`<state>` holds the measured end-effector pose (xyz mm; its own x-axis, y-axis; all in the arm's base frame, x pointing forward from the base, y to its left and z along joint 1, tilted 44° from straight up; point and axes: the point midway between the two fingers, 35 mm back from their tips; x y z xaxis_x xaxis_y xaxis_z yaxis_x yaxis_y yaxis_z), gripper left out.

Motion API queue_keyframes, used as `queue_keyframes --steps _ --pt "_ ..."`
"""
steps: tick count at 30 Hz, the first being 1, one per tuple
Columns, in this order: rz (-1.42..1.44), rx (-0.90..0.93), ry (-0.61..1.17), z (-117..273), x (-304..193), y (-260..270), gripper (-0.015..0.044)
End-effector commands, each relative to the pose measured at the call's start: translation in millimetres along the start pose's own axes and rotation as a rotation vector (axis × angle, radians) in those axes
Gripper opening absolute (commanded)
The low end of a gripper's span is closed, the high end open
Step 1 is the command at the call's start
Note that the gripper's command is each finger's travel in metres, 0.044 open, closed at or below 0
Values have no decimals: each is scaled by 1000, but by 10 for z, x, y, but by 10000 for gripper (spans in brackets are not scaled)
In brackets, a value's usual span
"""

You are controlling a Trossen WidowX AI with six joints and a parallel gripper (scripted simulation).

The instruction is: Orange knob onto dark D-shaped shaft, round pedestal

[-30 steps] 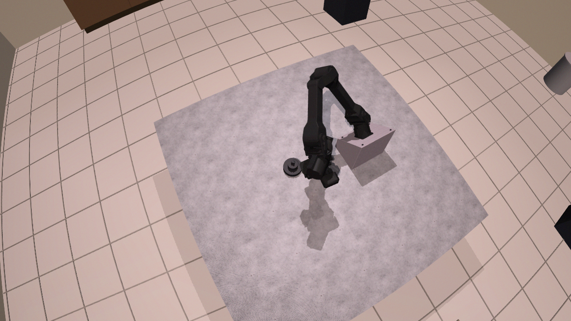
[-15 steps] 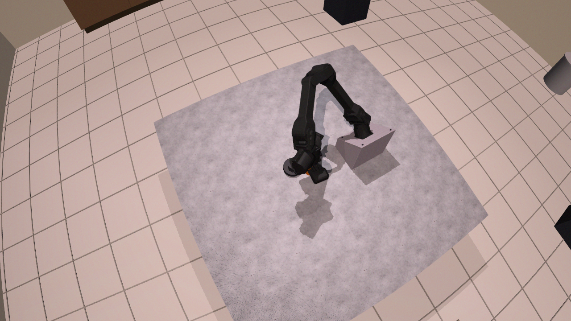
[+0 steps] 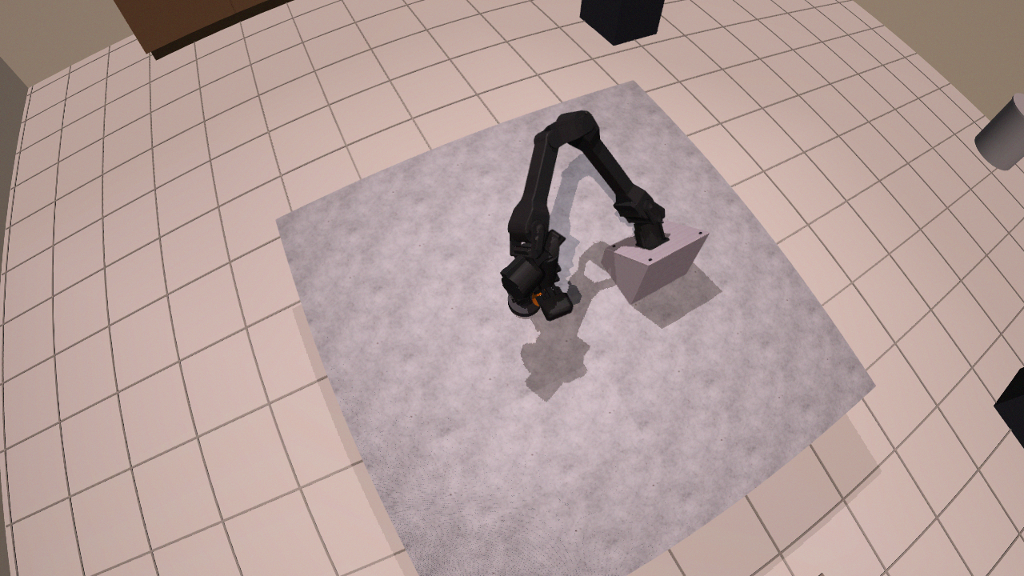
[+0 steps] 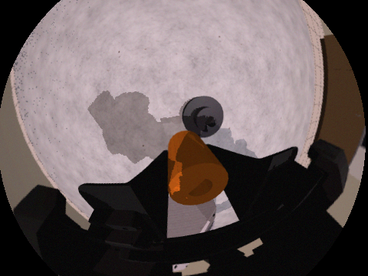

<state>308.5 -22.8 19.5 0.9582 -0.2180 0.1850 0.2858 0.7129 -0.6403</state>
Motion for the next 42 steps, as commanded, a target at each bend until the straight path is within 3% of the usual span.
queue_keyframes --steps 1,15,27,42 --pt "-4 -3 -8 -14 66 -99 0" --pt "-9 -26 -10 -132 229 -464 0" --pt "-9 -28 -11 -390 231 -477 0" --pt "-17 -28 -11 -403 231 -483 0"
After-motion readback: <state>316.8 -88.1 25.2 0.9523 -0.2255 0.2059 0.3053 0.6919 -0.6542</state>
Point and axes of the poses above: the point midway between the two fingers, 35 mm back from their tips, its own z axis back along the fingers, its own y axis across the jaws, x = y × z, and after that the axes turned 9 degrees about -z, right-handed
